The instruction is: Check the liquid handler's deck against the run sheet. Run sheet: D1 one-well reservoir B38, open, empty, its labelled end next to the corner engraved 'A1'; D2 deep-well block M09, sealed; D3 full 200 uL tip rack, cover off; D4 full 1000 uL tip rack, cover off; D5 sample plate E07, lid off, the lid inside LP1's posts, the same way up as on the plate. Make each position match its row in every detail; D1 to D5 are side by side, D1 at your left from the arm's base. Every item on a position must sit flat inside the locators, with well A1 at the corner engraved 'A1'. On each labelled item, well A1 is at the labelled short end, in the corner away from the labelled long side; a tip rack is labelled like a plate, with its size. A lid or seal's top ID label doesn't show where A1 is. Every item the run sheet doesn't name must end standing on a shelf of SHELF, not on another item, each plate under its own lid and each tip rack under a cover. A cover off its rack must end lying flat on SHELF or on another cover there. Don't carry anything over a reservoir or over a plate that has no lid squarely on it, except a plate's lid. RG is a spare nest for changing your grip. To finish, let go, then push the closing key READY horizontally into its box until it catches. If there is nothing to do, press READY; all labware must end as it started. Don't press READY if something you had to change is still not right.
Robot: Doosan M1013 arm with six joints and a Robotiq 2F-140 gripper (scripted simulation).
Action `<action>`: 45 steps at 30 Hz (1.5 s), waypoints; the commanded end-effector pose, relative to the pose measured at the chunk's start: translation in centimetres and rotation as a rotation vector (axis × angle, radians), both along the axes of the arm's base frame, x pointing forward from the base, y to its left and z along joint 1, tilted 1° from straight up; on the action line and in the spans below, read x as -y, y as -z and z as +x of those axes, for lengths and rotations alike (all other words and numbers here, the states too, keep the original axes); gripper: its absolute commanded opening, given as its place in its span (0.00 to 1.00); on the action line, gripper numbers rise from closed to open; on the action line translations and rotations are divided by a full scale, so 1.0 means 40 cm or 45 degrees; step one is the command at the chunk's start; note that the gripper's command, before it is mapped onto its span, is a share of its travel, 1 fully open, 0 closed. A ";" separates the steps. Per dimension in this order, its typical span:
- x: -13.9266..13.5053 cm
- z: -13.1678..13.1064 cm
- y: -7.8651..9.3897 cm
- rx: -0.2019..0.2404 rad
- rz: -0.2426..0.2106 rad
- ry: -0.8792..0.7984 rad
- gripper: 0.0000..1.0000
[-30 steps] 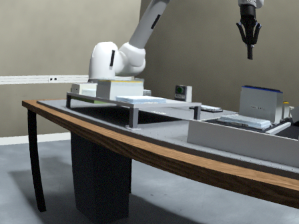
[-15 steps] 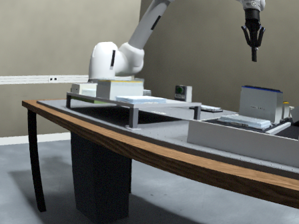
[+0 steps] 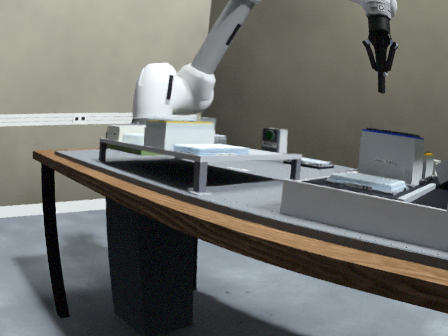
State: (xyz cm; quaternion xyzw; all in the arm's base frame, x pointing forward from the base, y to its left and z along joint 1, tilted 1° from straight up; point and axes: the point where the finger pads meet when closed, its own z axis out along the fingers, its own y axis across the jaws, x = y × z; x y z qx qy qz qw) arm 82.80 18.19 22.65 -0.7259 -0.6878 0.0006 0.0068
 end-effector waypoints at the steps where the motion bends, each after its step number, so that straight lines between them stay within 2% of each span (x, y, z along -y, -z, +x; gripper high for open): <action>1: -0.014 -0.040 -0.005 0.007 0.006 0.002 0.10; 9: -0.018 -0.140 -0.006 0.007 0.006 0.002 0.10; 11: -0.018 -0.140 -0.006 0.007 0.006 0.002 0.10; 26: -0.027 -0.328 -0.007 0.007 0.006 0.002 0.10; 28: -0.027 -0.328 -0.007 0.007 0.006 0.002 0.10; 43: -0.035 -0.515 -0.008 0.006 0.006 0.002 0.10; 45: -0.035 -0.515 -0.008 0.006 0.006 0.002 0.10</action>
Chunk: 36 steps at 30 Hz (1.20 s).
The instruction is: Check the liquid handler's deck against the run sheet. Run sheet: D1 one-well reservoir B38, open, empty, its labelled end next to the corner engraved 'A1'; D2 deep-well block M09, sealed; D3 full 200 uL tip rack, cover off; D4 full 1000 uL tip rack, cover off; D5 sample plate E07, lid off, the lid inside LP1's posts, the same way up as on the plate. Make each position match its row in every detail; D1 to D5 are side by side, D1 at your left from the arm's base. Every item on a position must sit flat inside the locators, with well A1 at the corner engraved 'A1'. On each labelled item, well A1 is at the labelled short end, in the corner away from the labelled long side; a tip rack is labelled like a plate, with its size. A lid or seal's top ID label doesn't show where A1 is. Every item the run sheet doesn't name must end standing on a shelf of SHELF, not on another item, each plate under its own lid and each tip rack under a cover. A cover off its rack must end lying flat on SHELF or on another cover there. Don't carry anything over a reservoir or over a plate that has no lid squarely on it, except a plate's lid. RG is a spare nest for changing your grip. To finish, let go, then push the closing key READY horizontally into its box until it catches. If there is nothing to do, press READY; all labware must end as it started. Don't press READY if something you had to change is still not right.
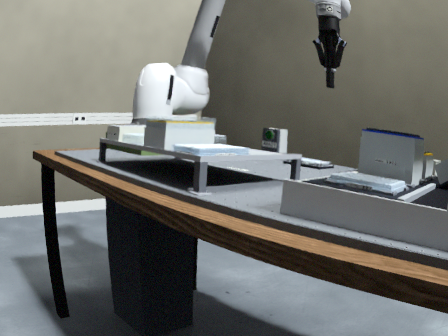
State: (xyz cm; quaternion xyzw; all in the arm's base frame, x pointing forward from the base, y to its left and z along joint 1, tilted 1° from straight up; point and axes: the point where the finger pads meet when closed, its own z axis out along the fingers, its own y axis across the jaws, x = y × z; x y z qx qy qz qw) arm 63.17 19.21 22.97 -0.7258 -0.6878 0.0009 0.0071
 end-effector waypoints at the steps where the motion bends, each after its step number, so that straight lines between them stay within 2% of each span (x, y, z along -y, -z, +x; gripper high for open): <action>1: -0.010 -0.037 0.000 0.007 0.006 0.002 0.10; 15: -0.018 -0.212 -0.001 0.007 0.007 0.002 0.10; 17: -0.018 -0.212 -0.001 0.007 0.007 0.002 0.10; 32: -0.027 -0.399 -0.002 0.007 0.007 0.002 0.10; 36: -0.028 -0.425 -0.002 0.006 0.006 0.002 0.10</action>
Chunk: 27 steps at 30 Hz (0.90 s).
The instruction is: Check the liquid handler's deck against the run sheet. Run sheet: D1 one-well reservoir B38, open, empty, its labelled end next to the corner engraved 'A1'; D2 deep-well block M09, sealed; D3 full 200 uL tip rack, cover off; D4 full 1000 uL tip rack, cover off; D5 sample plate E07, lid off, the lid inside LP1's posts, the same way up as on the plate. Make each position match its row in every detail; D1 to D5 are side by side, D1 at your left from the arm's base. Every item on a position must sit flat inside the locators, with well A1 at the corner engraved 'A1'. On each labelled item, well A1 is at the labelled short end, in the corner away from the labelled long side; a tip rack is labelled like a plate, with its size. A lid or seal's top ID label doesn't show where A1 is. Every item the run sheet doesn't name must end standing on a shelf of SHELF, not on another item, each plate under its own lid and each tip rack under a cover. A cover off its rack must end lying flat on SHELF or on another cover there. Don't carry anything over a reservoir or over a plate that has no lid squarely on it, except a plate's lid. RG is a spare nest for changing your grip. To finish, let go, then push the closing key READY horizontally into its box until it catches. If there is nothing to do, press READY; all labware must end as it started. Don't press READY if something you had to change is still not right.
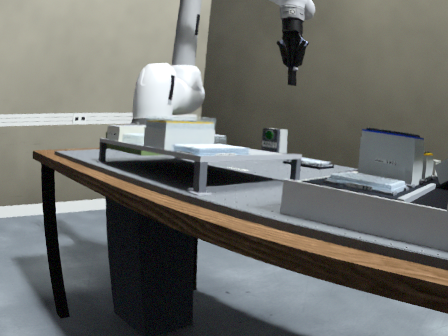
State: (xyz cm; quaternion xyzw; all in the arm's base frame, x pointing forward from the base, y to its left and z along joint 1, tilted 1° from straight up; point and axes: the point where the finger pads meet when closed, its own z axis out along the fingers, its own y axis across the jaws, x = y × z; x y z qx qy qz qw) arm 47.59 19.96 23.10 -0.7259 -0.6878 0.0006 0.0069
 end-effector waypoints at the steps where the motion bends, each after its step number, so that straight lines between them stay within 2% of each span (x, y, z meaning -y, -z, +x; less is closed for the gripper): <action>1: -0.009 -0.048 0.001 0.005 0.006 0.002 0.10; 13: -0.013 -0.204 0.000 -0.005 0.003 0.002 0.10; 15: -0.013 -0.204 0.000 -0.005 0.003 0.002 0.10; 27: -0.020 -0.354 -0.001 -0.005 0.002 0.002 0.10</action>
